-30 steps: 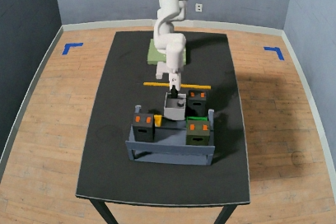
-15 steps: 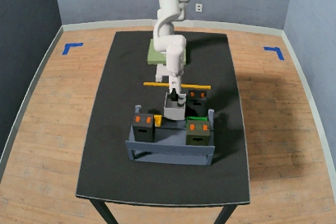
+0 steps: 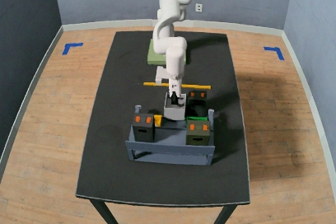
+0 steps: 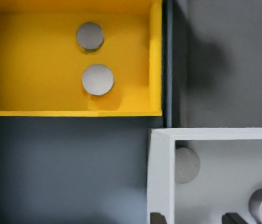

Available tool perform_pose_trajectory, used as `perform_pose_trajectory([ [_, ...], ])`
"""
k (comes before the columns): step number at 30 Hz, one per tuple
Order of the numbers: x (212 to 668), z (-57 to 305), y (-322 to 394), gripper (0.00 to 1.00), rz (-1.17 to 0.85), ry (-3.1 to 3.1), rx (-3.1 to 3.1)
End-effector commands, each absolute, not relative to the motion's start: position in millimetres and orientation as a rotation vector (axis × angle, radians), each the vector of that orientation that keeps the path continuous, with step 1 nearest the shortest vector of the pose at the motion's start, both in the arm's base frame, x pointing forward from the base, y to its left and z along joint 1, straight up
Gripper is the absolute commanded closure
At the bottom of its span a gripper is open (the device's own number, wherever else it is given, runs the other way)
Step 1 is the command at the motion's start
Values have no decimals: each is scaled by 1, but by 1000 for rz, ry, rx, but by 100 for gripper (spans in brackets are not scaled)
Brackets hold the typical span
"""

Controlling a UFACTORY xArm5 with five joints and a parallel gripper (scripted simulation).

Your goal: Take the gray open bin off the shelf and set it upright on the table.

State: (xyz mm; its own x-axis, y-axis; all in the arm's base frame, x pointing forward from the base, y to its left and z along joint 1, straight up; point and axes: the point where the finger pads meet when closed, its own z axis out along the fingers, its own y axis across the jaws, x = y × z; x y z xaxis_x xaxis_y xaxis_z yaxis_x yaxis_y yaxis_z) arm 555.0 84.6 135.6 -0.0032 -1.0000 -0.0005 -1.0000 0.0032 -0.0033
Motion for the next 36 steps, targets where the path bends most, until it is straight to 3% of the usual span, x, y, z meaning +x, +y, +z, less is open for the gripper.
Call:
perform_pose_trajectory([
  [1, 559, 139, 85, 66, -11, 2222, -2215],
  [36, 559, 123, 85, 66, -12, 2222, -2215],
])
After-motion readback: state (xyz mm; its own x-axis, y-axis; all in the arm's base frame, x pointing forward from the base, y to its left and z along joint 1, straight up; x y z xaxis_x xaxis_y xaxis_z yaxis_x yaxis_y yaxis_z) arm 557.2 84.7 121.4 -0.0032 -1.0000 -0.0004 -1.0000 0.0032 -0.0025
